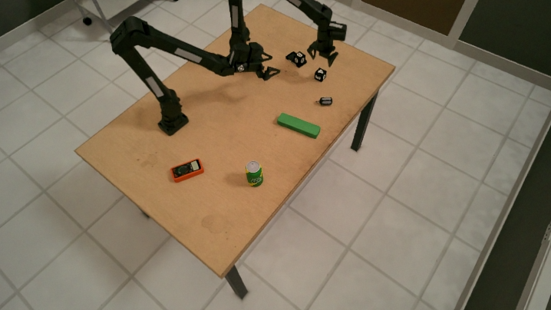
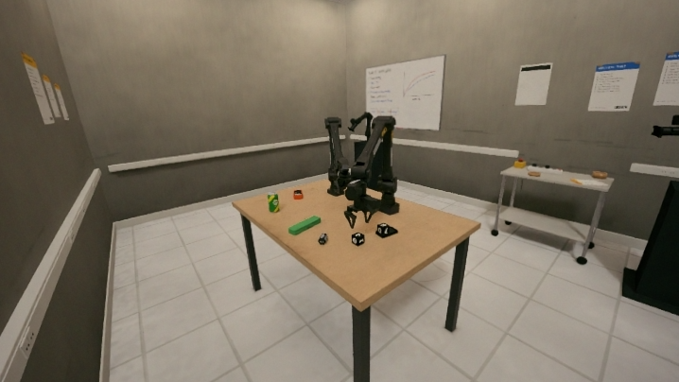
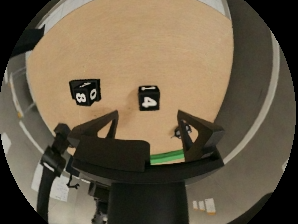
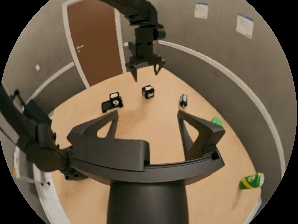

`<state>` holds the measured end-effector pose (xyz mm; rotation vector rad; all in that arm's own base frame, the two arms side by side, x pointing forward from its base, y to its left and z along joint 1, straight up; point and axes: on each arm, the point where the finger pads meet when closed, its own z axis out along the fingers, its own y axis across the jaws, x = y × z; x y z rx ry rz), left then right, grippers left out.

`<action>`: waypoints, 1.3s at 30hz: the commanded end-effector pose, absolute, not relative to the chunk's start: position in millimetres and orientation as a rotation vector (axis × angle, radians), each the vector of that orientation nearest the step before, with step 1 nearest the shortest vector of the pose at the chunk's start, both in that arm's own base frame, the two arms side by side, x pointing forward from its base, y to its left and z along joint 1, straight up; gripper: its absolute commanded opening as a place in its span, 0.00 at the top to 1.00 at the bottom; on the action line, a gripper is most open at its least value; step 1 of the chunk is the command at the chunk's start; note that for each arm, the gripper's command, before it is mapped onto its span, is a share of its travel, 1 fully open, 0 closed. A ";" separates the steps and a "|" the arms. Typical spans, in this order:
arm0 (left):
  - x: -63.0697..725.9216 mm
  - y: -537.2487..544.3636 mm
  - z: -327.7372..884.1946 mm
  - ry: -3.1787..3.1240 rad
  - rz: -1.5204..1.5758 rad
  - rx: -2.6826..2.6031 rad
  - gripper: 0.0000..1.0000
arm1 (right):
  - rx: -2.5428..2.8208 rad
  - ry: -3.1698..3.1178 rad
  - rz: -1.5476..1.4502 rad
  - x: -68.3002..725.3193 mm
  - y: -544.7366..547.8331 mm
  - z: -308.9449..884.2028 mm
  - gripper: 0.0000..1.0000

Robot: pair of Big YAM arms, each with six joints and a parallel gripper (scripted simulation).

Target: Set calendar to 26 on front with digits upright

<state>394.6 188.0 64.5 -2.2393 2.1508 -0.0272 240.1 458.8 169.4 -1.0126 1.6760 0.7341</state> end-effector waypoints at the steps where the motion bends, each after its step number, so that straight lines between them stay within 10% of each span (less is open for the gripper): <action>1: 400.6 181.7 53.7 2.175 -0.008 -2.259 0.00 | -0.991 1.635 0.752 245.7 471.1 188.8 0.00; 39: 444.2 232.1 44.0 3.052 -0.172 -1.398 0.00 | -0.991 1.635 0.752 245.7 471.1 188.8 0.00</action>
